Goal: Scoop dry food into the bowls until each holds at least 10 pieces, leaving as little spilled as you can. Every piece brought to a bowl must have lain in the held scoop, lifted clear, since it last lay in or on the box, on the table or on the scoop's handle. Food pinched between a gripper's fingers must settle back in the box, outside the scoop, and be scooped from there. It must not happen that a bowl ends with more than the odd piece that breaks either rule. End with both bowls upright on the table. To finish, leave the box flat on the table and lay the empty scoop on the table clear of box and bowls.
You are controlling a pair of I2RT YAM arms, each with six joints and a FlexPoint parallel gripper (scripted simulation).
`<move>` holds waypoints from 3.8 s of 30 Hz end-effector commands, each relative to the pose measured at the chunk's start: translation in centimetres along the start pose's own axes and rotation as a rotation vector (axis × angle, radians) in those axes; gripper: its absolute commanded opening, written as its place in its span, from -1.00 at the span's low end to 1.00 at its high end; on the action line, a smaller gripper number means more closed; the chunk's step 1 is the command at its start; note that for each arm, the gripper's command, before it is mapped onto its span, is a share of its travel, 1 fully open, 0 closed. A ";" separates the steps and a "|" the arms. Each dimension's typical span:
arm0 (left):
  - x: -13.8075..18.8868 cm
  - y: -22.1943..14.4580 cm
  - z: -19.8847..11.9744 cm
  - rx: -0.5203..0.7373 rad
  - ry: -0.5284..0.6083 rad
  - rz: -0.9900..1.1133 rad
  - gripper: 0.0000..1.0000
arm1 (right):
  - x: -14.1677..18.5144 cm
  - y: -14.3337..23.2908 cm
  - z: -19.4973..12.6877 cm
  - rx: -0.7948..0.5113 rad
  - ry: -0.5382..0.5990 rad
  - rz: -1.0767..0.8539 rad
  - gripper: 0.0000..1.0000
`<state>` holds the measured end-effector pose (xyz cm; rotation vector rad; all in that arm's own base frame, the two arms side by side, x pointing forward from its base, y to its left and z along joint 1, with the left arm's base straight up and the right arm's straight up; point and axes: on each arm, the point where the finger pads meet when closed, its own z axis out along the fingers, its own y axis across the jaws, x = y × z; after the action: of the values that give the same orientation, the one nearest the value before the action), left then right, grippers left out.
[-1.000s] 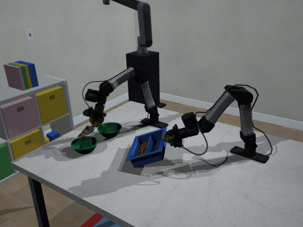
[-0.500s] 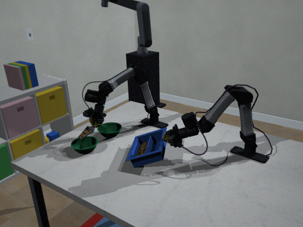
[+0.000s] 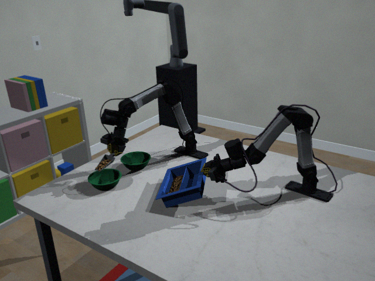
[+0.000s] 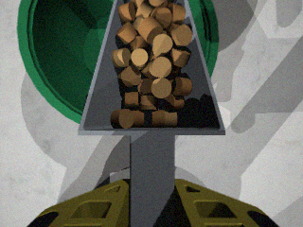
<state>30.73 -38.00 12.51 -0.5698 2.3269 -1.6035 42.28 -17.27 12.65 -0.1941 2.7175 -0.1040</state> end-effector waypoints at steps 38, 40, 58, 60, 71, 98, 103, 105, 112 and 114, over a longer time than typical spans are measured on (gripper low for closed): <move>0.3 -2.5 0.4 0.072 0.010 0.045 -1.00 | -2.3 -2.3 -1.7 0.044 0.093 -0.324 -1.00; 0.3 -2.5 0.4 0.072 0.010 0.045 -1.00 | -1.9 -2.1 -1.5 0.039 0.103 -0.321 -1.00; 0.3 -2.5 0.4 0.072 0.010 0.045 -1.00 | -2.2 -2.2 -1.3 0.051 0.134 -0.419 -1.00; 0.3 -2.5 0.4 0.072 0.010 0.045 -1.00 | -2.2 -2.2 -1.3 0.051 0.134 -0.419 -1.00; 0.3 -2.5 0.4 0.072 0.010 0.045 -1.00 | -3.1 -2.9 -1.8 0.092 0.150 -0.557 -1.00; 0.3 -2.5 0.4 0.072 0.010 0.045 -1.00 | -5.4 -3.3 -4.8 0.245 0.167 -0.811 -1.00; 0.3 -2.5 0.4 0.072 0.010 0.045 -1.00 | -5.5 -2.8 -5.0 0.290 0.190 -0.829 -1.00; 0.3 -2.5 0.4 0.072 0.010 0.045 -1.00 | -5.6 -2.6 -5.2 0.311 0.200 -0.836 -1.00; 0.3 -2.5 0.4 0.072 0.010 0.045 -1.00 | -5.1 -4.7 -2.8 0.220 0.180 -0.792 -1.00; 0.3 -2.5 0.4 0.072 0.010 0.045 -1.00 | -4.8 -4.2 -2.7 0.196 0.186 -0.796 -1.00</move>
<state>30.73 -38.00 12.51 -0.5698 2.3269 -1.6035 45.20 -21.18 17.24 -1.2147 2.6389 -0.6588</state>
